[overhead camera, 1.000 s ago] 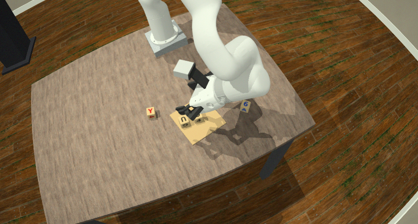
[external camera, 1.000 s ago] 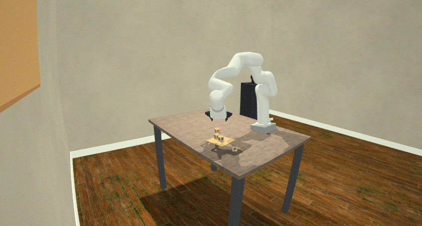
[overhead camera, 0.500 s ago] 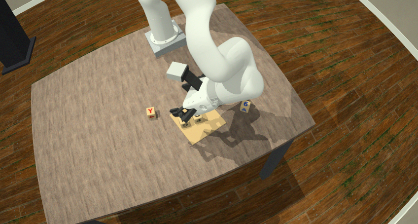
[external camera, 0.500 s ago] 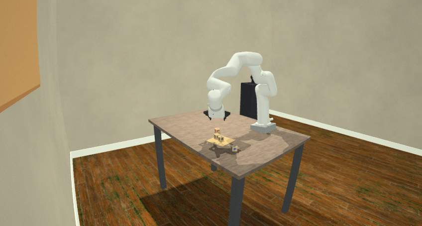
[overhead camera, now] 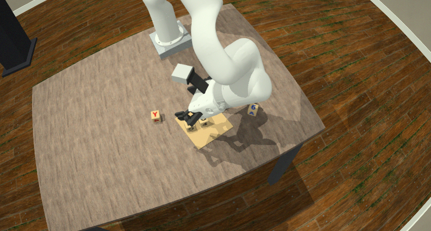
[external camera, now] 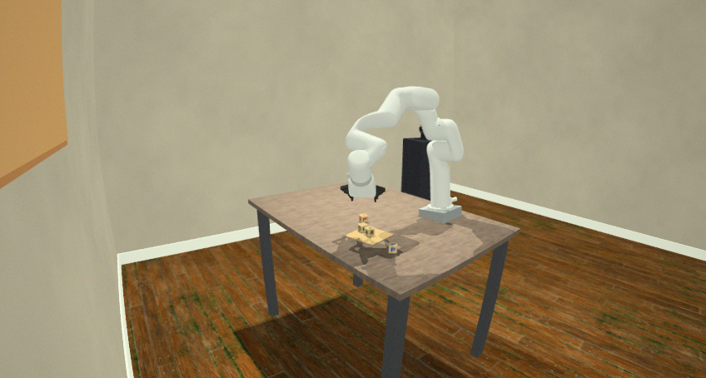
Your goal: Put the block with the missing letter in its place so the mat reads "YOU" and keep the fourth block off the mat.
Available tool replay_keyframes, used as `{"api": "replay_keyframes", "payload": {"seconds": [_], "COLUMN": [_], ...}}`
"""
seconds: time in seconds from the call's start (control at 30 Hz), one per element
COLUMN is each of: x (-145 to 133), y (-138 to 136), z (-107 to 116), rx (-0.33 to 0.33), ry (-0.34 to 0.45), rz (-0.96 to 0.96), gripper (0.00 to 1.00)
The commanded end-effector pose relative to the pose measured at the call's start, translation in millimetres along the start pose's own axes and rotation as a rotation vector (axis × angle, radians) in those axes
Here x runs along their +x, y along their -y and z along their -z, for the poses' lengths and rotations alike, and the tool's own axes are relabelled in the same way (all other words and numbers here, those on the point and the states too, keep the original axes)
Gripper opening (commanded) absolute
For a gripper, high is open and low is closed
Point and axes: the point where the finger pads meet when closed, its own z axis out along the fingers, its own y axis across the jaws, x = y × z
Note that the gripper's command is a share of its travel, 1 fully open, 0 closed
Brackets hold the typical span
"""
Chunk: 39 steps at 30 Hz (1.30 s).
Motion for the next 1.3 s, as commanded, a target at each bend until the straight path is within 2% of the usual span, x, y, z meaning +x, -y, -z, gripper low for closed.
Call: {"api": "replay_keyframes", "payload": {"seconds": [0.0, 0.7, 0.73, 0.83, 0.97, 1.0, 1.13, 1.2, 1.27], "x": [0.4, 1.4, 6.9, 41.7, 51.3, 65.7, 66.3, 81.7, 82.6], "y": [0.7, 1.2, 3.5, 12.8, 13.8, 14.0, 14.0, 12.1, 11.9], "z": [1.5, 0.5, -5.3, -43.2, -54.2, -71.3, -72.2, -91.4, -92.5], "rx": [0.002, 0.002, 0.002, 0.003, 0.003, 0.002, 0.002, 0.002, 0.002], "ry": [0.003, 0.003, 0.003, 0.003, 0.004, 0.004, 0.004, 0.005, 0.005], "rz": [-0.002, -0.002, -0.003, -0.007, -0.007, -0.006, -0.006, -0.004, -0.004], "gripper": [1.0, 1.0, 1.0, 1.0, 1.0, 1.0, 1.0, 1.0, 1.0]}}
